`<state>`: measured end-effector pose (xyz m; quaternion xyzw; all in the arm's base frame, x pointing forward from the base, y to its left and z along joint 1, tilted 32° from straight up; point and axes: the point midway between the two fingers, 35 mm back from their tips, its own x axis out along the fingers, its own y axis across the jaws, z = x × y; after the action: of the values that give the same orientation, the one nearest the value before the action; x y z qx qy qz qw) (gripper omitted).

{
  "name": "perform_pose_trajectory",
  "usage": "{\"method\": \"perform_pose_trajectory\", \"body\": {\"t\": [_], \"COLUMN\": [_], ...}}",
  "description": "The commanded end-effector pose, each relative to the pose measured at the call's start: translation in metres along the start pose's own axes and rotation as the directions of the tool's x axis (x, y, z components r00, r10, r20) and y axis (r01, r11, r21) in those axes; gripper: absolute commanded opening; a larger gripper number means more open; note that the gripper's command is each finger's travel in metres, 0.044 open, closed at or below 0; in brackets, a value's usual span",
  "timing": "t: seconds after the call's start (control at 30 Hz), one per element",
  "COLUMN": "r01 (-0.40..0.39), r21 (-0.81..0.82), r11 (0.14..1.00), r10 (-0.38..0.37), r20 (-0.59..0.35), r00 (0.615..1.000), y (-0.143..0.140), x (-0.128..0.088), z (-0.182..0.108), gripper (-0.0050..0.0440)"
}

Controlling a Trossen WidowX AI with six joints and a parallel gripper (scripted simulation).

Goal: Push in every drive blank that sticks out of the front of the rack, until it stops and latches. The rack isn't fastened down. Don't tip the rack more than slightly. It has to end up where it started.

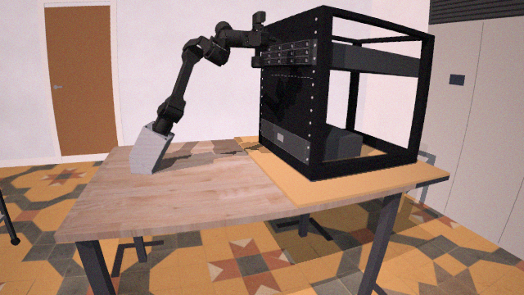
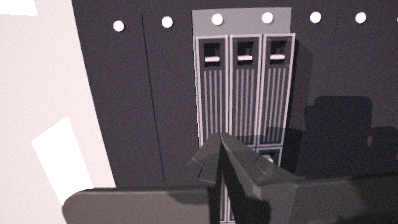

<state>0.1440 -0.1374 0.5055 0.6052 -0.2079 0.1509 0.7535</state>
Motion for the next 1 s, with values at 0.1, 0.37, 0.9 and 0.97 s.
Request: {"method": "perform_pose_trajectory", "body": {"t": [0.1,0.37,0.9,0.97], "r01": [0.004,0.004,0.003,0.003], "r21": [0.006,0.006,0.006,0.006], "r11": [1.0,1.0,1.0,1.0], "r10": [-0.004,-0.004,-0.003,-0.003], "r20": [-0.002,-0.003,-0.003,-0.003], "r00": [1.0,1.0,1.0,1.0], "y": [-0.001,-0.002,-0.002,-0.002], "x": [-0.002,-0.002,0.026,0.026], "z": [0.0,0.001,0.001,0.001], "gripper": [-0.005,-0.005,-0.005,-0.005]}}
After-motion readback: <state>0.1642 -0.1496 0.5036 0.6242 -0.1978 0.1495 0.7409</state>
